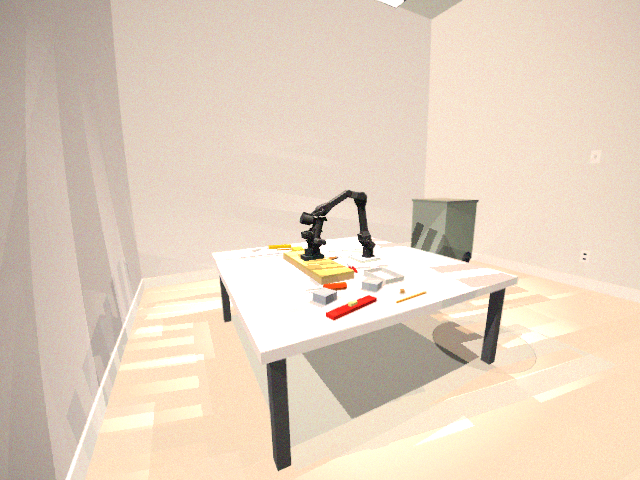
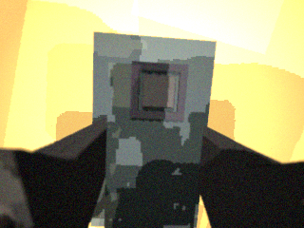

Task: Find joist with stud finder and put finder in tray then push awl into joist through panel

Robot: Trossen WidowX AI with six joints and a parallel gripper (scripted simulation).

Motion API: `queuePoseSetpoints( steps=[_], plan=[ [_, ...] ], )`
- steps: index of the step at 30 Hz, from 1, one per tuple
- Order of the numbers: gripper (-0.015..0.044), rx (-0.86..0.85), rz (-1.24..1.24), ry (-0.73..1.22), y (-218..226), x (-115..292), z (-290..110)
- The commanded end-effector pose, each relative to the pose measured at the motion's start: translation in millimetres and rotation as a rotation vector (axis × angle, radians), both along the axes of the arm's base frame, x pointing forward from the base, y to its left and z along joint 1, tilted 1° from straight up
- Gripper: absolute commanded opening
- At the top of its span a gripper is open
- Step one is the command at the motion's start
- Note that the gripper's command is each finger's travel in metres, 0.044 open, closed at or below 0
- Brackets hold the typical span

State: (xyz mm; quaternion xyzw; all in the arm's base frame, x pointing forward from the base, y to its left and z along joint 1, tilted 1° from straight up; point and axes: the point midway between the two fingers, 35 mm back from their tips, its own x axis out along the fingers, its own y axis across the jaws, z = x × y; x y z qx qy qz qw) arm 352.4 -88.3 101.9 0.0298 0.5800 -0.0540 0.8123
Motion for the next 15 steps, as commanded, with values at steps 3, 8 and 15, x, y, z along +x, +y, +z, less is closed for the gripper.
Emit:
queuePoseSetpoints(
  steps=[3,8,15],
  plan=[
    [0.0,-0.004,0.0,0.001,-13.1,-1.3,0.0],
    [0.0,-0.005,0.0,0.002,-22.3,-2.4,0.2],
    [0.0,-0.006,0.0,0.002,-35.1,-4.0,0.5]
  ],
)
